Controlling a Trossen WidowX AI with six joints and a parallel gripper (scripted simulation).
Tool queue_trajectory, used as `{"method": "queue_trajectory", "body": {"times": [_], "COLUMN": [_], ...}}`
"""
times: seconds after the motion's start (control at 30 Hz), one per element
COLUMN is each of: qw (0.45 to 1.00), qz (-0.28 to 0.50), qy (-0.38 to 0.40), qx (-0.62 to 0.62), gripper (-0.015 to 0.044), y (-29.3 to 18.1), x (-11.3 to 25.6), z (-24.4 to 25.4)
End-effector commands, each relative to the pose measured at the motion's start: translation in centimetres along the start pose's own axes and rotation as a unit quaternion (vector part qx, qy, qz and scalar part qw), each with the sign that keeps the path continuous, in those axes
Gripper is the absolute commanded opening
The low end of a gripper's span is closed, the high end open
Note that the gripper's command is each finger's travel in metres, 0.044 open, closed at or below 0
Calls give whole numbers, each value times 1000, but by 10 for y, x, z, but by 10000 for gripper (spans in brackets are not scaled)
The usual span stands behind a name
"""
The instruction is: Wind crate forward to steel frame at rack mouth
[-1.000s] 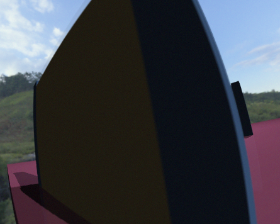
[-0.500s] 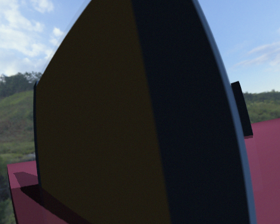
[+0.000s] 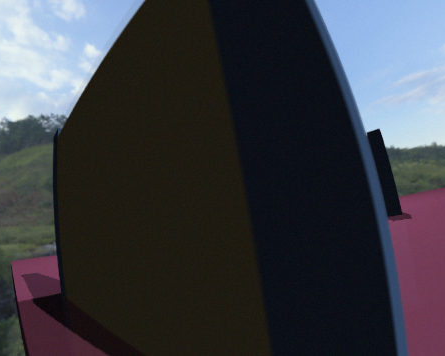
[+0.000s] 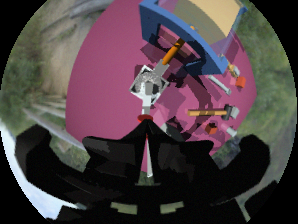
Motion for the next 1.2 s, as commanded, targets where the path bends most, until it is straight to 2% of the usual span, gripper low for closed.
{"method": "queue_trajectory", "body": {"times": [0.0,0.57,0.67,1.0,1.13,1.17], "qw": [1000,1000,1000,980,977,977], "qz": [1,1,-26,-198,-209,-209], "qy": [1,1,-6,-29,-30,-30], "qx": [-1,-1,-1,-6,-6,-6], "gripper": [0,0,79,341,440,440], "y": [0,0,-10,-76,-81,-81], "x": [0,0,-1,-25,-27,-27], "z": [0,0,4,16,15,15]}}
Point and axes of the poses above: the point midway between the two fingers, 35 mm back from their tips, its own x axis back along the fingers, its own z axis across the jaws, y = z × x, the point moved 6 cm from there along x, back along the fingers, and after that the axes turned 9 degrees about x, right-handed, at the moved point
